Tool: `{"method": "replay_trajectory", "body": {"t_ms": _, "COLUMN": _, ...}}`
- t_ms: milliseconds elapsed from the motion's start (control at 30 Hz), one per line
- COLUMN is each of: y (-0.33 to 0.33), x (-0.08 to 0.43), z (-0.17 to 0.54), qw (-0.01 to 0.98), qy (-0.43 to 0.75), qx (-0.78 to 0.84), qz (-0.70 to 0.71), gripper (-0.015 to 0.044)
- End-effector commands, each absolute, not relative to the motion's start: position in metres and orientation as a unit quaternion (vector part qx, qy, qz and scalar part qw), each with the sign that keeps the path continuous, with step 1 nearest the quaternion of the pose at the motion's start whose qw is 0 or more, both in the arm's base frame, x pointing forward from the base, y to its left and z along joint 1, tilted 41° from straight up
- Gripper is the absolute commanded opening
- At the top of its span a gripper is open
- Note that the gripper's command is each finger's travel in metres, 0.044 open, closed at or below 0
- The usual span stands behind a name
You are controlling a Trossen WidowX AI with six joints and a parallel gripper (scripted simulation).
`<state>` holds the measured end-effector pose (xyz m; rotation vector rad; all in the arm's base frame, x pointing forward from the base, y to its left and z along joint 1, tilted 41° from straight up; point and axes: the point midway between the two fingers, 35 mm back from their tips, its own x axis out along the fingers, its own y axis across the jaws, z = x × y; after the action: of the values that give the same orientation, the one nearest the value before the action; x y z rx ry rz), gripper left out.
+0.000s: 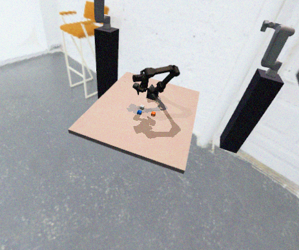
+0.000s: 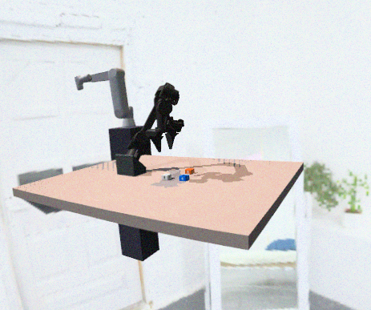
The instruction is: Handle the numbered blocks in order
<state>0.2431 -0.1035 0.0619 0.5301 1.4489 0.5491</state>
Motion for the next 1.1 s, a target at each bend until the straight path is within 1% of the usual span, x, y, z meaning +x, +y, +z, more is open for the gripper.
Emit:
{"method": "replay_trajectory", "body": {"t_ms": 0, "y": -0.102, "x": 0.242, "z": 0.061, "qw": 0.682, "qy": 0.645, "qx": 0.237, "qz": 0.248, "gripper": 0.0400}}
{"method": "replay_trajectory", "body": {"t_ms": 267, "y": -0.102, "x": 0.244, "z": 0.062, "qw": 0.682, "qy": 0.645, "qx": 0.237, "qz": 0.248, "gripper": 0.0400}}
{"method": "replay_trajectory", "body": {"t_ms": 500, "y": -0.090, "x": 0.316, "z": 0.078, "qw": 0.684, "qy": 0.644, "qx": 0.237, "qz": 0.249, "gripper": 0.0400}}
{"method": "replay_trajectory", "body": {"t_ms": 1067, "y": -0.089, "x": 0.318, "z": 0.078, "qw": 0.684, "qy": 0.643, "qx": 0.237, "qz": 0.249, "gripper": 0.0400}}
